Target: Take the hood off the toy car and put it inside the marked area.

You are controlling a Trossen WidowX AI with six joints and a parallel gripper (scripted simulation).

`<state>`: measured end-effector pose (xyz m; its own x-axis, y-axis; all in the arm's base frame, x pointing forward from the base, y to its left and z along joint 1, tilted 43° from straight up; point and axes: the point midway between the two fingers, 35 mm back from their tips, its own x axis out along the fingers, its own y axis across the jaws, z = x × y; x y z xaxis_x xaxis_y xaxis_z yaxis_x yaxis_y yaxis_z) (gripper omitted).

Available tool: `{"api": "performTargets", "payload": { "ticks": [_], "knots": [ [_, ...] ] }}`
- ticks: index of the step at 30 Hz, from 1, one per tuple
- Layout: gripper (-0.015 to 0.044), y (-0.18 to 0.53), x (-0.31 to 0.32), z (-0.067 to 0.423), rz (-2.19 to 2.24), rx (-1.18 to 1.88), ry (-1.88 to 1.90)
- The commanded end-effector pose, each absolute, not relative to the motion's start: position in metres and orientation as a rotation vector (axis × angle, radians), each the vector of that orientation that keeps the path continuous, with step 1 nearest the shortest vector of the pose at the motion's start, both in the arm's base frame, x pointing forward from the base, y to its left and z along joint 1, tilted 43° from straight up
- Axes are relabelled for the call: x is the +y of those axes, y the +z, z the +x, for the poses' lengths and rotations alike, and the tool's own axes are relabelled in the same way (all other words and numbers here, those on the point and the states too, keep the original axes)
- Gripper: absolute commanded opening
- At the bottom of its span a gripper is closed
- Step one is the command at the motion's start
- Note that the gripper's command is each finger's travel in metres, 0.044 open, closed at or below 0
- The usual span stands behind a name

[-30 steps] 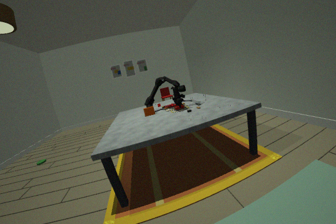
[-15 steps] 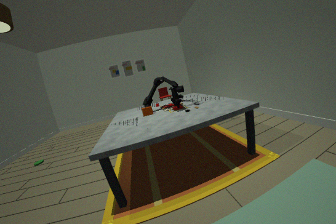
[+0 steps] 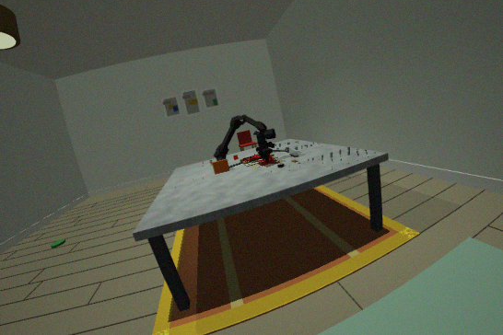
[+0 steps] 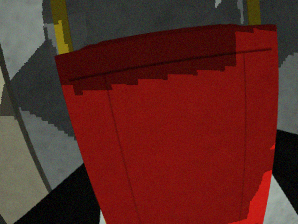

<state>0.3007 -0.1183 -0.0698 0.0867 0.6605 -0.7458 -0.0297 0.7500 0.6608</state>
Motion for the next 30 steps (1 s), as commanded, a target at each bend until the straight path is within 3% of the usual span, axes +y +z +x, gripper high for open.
{"api": "performTargets", "payload": {
  "ticks": [1, 10, 20, 30],
  "knots": [
    [0.0210, -0.070, -0.119, 0.301, 0.560, 1.403, 0.556],
    [0.0440, -0.068, -0.120, 0.301, 0.560, 1.402, 0.556],
    [0.0440, -0.018, -0.166, 0.294, 0.564, 1.397, 0.555],
    [0.0440, -0.016, -0.167, 0.294, 0.564, 1.397, 0.555]
  ]
}}
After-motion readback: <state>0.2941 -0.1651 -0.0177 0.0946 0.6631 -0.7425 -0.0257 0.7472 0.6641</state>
